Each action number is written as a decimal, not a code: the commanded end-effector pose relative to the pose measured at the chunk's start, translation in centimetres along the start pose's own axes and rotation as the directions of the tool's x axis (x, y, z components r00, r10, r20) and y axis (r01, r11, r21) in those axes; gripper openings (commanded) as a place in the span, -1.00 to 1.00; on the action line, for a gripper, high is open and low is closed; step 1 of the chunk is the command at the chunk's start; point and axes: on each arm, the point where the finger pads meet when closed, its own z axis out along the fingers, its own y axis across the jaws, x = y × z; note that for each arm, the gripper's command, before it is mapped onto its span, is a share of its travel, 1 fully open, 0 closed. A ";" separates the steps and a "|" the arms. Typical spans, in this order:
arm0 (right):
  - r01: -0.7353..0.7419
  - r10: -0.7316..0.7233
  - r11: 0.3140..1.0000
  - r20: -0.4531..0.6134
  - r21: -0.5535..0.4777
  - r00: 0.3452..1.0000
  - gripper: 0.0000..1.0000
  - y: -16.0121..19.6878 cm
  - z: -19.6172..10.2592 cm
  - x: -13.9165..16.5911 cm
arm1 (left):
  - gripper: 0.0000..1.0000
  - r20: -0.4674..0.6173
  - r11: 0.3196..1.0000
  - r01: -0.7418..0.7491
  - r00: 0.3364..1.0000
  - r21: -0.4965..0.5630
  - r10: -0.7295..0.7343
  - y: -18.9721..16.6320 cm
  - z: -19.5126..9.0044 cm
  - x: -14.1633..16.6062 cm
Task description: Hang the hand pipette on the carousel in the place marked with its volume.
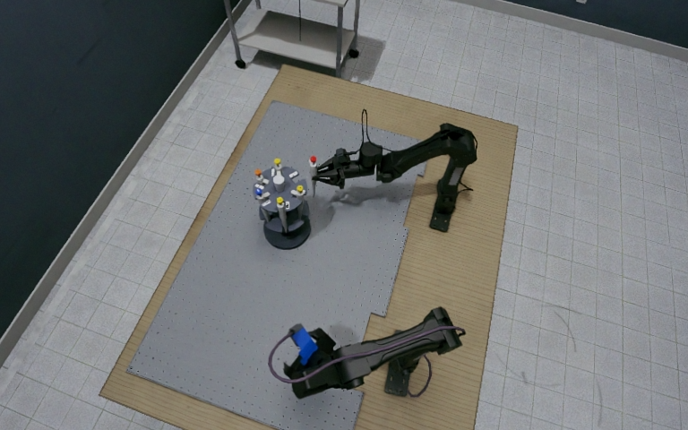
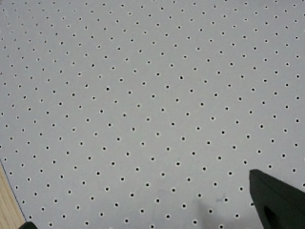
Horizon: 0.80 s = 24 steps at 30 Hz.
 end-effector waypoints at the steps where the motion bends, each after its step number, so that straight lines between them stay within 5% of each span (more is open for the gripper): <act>1: 0.018 -0.019 1.000 0.061 0.006 0.998 -0.77 -0.3 0.1 -3.3 | 1.00 0.032 1.000 -0.023 0.999 -0.010 0.024 0.2 -0.5 -0.9; 24: 0.020 -0.020 1.000 0.068 0.007 0.998 -0.77 -0.4 0.1 -3.6 | 1.00 0.032 1.000 -0.023 0.999 -0.010 0.024 0.2 -0.5 -0.9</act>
